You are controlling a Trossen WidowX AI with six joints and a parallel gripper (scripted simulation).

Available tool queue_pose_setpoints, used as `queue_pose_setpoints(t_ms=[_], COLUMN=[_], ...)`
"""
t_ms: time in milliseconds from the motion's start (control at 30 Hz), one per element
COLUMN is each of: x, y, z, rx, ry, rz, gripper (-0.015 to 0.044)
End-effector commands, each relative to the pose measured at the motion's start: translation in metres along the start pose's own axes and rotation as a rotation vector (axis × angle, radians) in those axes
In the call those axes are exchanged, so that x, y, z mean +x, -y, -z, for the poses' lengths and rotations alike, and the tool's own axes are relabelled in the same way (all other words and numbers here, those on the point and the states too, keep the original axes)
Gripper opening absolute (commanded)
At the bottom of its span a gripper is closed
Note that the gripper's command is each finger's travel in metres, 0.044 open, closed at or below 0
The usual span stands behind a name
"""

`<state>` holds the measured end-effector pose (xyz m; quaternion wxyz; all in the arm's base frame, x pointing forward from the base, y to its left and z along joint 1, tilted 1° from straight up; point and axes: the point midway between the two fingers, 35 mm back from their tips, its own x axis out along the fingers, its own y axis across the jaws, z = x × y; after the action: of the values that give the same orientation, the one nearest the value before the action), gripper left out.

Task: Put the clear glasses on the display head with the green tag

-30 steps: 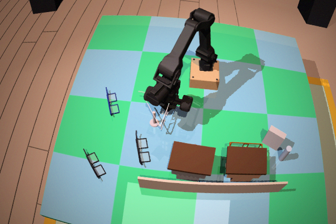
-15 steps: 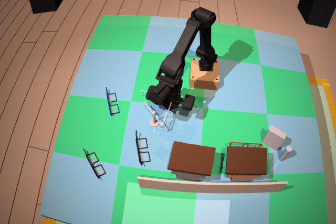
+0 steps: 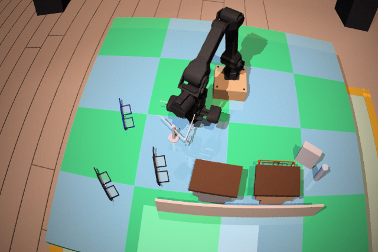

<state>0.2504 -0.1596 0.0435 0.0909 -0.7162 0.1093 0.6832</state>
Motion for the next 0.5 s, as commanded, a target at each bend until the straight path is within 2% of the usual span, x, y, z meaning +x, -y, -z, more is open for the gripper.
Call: queue_pose_setpoints(t_ms=[0,467], x=[0.0008,0.0009], y=[0.0018,0.006], z=[-0.0037,-0.0108], rx=[0.003,0.003], ry=[0.004,0.005], rz=[-0.001,0.0], gripper=[0.0,0.0])
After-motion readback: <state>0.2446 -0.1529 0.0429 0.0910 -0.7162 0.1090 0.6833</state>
